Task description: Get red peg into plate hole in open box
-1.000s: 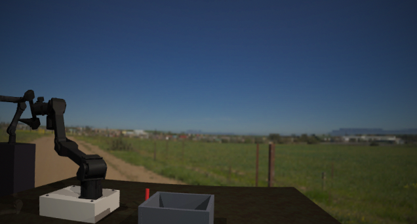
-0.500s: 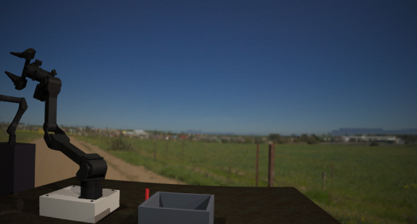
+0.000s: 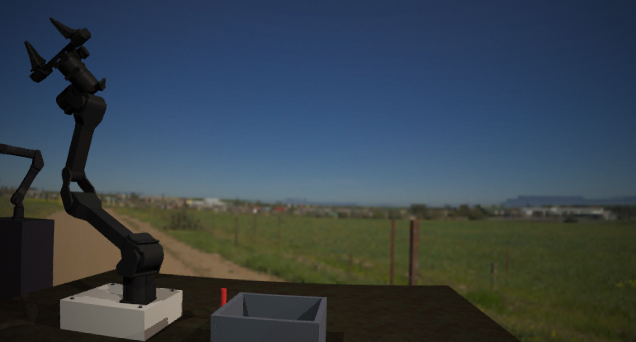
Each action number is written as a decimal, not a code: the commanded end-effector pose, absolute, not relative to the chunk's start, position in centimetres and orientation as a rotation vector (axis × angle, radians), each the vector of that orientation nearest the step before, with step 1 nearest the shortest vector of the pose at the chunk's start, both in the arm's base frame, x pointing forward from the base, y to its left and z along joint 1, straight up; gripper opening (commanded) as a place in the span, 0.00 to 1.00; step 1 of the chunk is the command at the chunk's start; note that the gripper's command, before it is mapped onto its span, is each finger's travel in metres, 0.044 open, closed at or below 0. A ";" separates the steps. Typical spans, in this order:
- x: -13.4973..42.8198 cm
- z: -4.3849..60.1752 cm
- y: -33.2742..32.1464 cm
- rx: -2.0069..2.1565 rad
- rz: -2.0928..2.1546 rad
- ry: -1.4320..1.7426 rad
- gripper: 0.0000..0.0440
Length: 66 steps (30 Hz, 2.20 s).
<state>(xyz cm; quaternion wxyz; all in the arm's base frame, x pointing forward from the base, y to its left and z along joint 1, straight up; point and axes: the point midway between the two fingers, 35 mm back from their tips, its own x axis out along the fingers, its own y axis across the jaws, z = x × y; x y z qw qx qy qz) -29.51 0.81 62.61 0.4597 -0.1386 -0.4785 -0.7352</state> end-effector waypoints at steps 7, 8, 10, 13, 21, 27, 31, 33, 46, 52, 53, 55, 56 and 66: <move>-15.9 65.2 -5.7 -0.384 -1.543 -0.931 1.00; -14.6 65.2 -6.3 -0.384 -1.520 -0.904 1.00; -11.9 65.1 -7.3 -0.383 -1.474 -0.851 1.00; -7.8 64.6 -8.8 -0.377 -1.407 -0.768 1.00; 2.4 61.5 -11.7 -0.349 -1.238 -0.544 1.00; 9.5 57.9 -12.8 -0.319 -1.111 -0.378 1.00; 13.7 54.9 -13.2 -0.300 -1.034 -0.259 1.00; 15.7 53.3 -13.2 -0.290 -0.996 -0.201 1.00; 25.1 41.5 -11.2 -0.216 -0.757 0.188 1.00; 27.3 35.7 -9.3 -0.167 -0.663 0.371 1.00; 27.6 34.8 -9.0 -0.157 -0.648 0.402 1.00; 27.9 32.9 -8.2 -0.137 -0.622 0.464 1.00; 28.0 32.0 -7.8 -0.126 -0.609 0.496 1.00; 27.2 23.9 -3.4 0.009 -0.528 0.807 1.00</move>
